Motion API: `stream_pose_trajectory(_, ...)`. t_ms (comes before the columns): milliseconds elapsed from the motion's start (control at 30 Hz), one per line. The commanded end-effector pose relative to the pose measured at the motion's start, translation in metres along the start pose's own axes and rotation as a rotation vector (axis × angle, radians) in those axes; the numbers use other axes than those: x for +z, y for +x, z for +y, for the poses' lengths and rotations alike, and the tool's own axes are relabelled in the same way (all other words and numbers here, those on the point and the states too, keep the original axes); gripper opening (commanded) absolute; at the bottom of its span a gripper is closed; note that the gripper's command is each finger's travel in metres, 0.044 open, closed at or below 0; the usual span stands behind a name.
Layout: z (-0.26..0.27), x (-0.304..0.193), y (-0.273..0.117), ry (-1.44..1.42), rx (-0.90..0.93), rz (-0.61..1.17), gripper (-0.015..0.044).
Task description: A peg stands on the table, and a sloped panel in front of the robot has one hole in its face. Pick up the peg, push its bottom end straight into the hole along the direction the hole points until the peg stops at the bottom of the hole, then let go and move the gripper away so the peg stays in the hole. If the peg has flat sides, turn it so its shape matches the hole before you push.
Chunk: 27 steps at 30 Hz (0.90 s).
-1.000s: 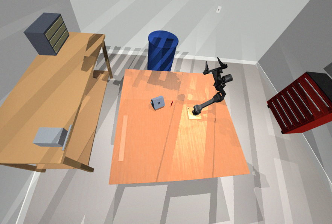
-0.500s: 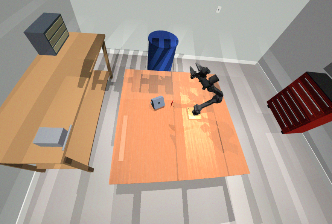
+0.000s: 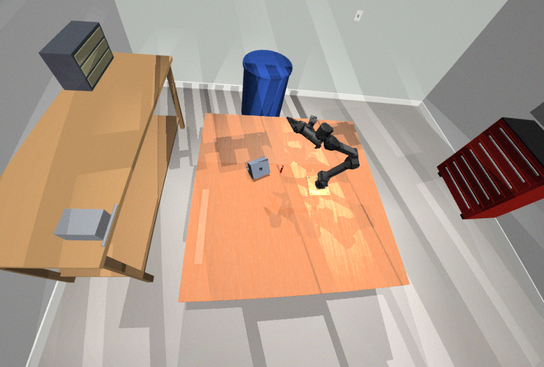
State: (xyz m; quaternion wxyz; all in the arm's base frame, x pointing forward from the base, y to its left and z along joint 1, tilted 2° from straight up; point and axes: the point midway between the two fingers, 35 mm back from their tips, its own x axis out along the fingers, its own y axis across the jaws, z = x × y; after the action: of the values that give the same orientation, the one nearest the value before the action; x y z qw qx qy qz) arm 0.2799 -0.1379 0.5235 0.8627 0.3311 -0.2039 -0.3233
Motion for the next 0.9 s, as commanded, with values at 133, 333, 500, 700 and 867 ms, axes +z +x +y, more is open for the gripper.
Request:
stream_pose_trajectory(133,-0.044,-0.071,0.030,-0.298,-0.110,0.234,0.0440)
stream_pose_trajectory(333,-0.087,-0.120,0.040,-0.505,-0.184,0.444,0.0440)
stream_pose_trajectory(500,-0.126,-0.157,0.041,-0.651,-0.234,0.636,0.0440)
stream_pose_trajectory(700,-0.174,-0.194,0.030,-0.789,-0.278,0.884,0.0440)
stream_pose_trajectory(867,-0.212,-0.220,0.013,-0.868,-0.299,1.103,0.0440)
